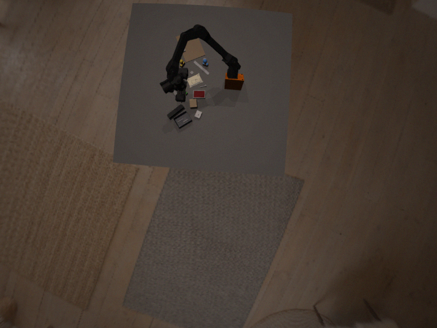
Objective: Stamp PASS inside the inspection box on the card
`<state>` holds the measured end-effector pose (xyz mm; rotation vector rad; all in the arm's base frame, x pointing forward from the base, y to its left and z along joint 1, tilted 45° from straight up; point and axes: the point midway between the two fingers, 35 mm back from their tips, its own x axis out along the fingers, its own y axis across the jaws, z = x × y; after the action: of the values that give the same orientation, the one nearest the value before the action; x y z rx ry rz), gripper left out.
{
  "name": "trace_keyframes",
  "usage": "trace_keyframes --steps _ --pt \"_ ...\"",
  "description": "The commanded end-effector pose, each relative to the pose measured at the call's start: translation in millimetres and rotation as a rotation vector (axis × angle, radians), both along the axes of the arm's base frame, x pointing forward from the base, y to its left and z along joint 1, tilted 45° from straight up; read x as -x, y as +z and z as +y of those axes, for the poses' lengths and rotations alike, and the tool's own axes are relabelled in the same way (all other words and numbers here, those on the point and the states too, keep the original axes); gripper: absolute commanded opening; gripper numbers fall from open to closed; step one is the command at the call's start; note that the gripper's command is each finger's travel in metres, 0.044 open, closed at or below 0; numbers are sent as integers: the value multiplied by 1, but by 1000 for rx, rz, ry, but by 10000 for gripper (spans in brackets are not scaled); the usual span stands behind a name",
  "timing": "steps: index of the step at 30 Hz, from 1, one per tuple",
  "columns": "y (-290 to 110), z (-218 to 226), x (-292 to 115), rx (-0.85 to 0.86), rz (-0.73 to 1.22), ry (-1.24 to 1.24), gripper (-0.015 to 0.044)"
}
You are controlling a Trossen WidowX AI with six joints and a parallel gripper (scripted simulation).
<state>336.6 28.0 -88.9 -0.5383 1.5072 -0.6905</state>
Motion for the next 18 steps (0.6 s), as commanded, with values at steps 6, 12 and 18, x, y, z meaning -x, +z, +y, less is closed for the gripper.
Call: trace_keyframes --steps 6,12,18 --pt "5 4 -1 -6 -11 -5 0" --pt "7 6 -1 -6 -10 -5 0" --pt "9 8 -1 -5 -10 -5 0"
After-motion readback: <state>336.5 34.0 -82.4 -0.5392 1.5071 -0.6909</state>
